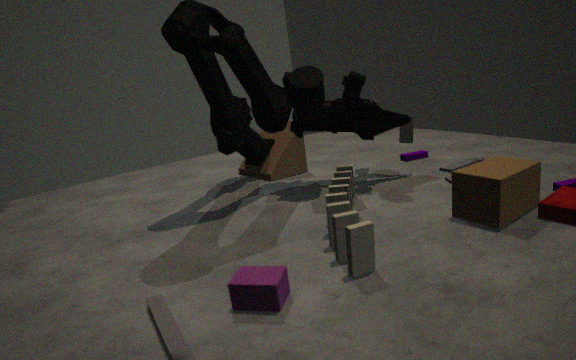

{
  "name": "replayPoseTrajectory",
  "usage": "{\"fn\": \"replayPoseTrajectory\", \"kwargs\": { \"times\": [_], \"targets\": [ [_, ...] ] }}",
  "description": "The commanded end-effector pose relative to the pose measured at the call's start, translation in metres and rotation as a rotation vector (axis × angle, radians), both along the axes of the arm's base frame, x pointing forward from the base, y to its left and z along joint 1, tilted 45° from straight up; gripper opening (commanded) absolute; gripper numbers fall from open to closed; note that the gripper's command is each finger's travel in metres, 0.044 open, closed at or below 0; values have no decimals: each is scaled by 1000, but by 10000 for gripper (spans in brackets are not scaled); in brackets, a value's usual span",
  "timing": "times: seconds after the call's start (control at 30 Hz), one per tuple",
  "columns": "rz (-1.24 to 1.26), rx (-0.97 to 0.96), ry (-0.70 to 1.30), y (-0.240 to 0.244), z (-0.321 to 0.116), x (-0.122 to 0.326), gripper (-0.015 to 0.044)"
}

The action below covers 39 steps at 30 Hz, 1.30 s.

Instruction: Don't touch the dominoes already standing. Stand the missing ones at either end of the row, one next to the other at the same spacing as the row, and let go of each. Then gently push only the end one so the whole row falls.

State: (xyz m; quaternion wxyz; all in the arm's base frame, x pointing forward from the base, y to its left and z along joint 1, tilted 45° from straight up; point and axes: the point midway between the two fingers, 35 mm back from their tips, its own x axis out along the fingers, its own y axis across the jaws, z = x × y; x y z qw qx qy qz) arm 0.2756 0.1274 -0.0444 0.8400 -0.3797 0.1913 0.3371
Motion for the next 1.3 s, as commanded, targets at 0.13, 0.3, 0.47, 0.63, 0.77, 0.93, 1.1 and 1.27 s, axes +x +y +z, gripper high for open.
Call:
{"fn": "replayPoseTrajectory", "kwargs": {
  "times": [0.13,0.3,0.47,0.63,0.77,0.93,1.1,1.27],
  "targets": [
    [17,-3,1,-13,-13,0,29],
    [24,-3,3,-21,-22,-1,29],
    [31,-2,4,-29,-30,-3,29],
    [37,0,3,-37,-37,-6,29],
    [38,1,3,-38,-38,-6,29],
    [38,1,3,-38,-38,-6,29],
    [38,1,3,-38,-38,-6,82],
    [38,1,3,-38,-38,-6,213]
  ]
}}
